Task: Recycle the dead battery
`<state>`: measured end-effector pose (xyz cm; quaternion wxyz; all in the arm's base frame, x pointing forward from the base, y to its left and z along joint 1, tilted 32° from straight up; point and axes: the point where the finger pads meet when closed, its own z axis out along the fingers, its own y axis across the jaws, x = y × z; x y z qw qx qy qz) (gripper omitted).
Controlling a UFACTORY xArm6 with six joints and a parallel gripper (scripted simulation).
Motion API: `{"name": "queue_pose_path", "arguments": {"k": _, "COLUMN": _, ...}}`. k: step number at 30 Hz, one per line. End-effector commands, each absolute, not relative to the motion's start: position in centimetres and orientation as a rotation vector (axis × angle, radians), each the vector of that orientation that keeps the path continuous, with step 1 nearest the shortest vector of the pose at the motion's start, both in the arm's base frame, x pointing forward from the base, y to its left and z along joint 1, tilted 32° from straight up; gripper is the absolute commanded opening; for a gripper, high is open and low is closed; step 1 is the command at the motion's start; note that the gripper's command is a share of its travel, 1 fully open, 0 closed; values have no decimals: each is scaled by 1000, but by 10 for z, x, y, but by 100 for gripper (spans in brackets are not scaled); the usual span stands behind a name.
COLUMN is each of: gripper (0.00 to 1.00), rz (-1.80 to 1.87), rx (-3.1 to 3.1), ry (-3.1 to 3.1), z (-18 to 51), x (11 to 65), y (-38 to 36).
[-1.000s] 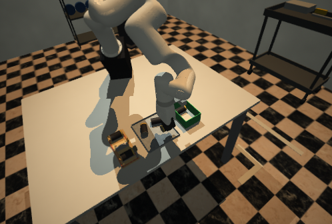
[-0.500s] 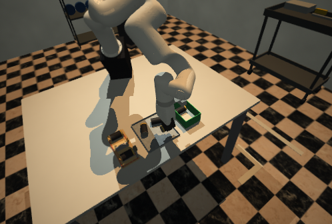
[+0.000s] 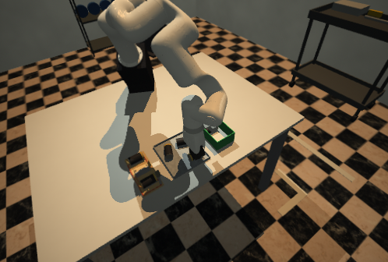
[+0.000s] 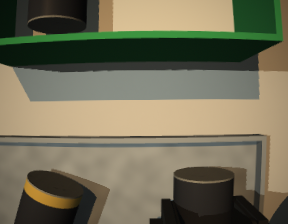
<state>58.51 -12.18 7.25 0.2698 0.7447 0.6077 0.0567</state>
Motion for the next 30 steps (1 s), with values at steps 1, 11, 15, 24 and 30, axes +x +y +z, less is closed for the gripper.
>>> {"name": "queue_pose_path", "arguments": {"k": 1, "gripper": 28, "rz": 158, "rx": 2004, "ry": 1636, "z": 75, "x": 587, "y": -121}}
{"name": "queue_pose_path", "arguments": {"k": 11, "gripper": 51, "rz": 158, "rx": 2004, "ry": 1636, "z": 75, "x": 587, "y": -121}}
{"name": "queue_pose_path", "arguments": {"k": 15, "gripper": 51, "rz": 158, "rx": 2004, "ry": 1636, "z": 75, "x": 587, "y": -121}}
{"name": "queue_pose_path", "arguments": {"k": 24, "gripper": 51, "rz": 158, "rx": 2004, "ry": 1636, "z": 75, "x": 587, "y": -121}}
{"name": "queue_pose_path", "arguments": {"k": 30, "gripper": 51, "rz": 158, "rx": 2004, "ry": 1636, "z": 75, "x": 587, "y": -121}}
